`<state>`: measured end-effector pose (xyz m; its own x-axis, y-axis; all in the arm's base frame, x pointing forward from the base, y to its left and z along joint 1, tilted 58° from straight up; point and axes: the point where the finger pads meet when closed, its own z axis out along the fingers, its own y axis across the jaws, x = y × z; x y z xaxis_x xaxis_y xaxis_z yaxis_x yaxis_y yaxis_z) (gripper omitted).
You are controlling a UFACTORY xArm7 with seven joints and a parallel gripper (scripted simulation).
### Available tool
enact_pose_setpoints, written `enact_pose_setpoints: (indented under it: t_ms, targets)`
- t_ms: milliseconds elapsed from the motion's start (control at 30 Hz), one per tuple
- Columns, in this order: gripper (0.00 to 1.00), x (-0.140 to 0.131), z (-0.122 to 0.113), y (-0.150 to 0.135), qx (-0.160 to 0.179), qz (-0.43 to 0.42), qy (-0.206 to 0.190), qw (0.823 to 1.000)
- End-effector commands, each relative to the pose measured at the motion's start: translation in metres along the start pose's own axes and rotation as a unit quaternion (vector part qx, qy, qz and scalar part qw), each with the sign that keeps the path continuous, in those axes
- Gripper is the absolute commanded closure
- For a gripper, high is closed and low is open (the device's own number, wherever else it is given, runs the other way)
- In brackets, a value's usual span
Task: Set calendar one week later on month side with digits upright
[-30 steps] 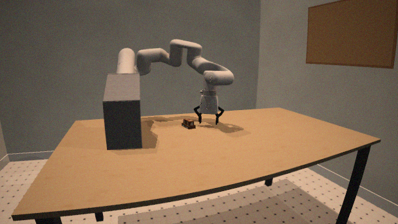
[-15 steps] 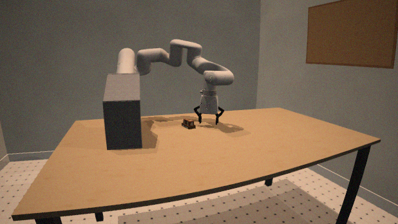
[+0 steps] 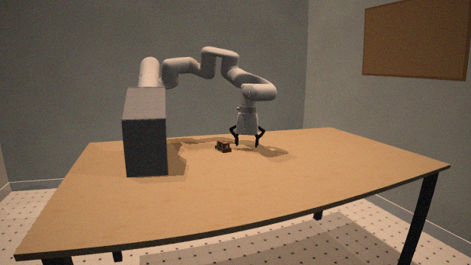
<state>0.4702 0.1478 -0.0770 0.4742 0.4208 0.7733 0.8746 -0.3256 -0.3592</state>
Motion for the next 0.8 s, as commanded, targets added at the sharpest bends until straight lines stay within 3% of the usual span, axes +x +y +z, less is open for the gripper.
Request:
enact_pose_setpoints:
  t_ms: [0, 567, 767]
  targets:
    - [0.0, 0.0, -0.002, 0.001, -0.002, 0.0, 0.0, 1.0]
    - [0.0, 0.0, -0.002, 0.001, -0.002, 0.0, 0.0, 1.0]
    - [0.0, 0.0, -0.014, 0.001, -0.002, 0.0, 0.0, 1.0]
